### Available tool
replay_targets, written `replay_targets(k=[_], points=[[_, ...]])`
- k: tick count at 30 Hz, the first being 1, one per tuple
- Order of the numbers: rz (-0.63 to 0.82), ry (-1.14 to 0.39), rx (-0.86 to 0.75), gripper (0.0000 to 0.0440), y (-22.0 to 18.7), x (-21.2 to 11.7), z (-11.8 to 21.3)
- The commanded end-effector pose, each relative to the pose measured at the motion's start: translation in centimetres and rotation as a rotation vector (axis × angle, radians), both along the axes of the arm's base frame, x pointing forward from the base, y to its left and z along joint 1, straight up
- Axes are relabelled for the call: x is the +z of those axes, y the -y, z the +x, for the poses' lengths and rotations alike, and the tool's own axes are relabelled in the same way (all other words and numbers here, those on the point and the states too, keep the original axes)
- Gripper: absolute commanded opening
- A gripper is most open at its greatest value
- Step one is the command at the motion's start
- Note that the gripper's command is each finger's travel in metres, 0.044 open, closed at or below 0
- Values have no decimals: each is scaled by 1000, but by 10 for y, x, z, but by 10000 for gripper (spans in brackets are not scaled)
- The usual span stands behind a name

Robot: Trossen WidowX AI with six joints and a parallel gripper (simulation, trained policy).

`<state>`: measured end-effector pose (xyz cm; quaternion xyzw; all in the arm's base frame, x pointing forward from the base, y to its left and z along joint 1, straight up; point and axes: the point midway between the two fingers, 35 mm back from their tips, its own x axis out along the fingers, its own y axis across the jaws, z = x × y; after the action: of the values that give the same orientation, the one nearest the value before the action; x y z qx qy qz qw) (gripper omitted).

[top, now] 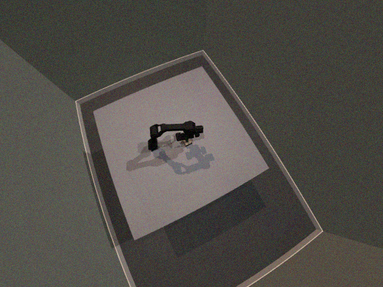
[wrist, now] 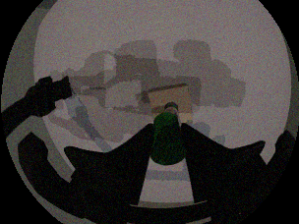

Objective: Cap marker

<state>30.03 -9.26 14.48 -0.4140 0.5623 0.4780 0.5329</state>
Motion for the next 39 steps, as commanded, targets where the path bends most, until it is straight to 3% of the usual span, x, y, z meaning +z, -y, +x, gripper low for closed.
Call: replay_targets(k=[1, 27, 36, 39], points=[[18, -15, 13, 0, -1, -13, -1], [38, -37, 56, 2, -2, -41, -4], [33, -62, 71, 237, -1, -49, -9], [33, -55, 92, 292, -1, -47, -10]])
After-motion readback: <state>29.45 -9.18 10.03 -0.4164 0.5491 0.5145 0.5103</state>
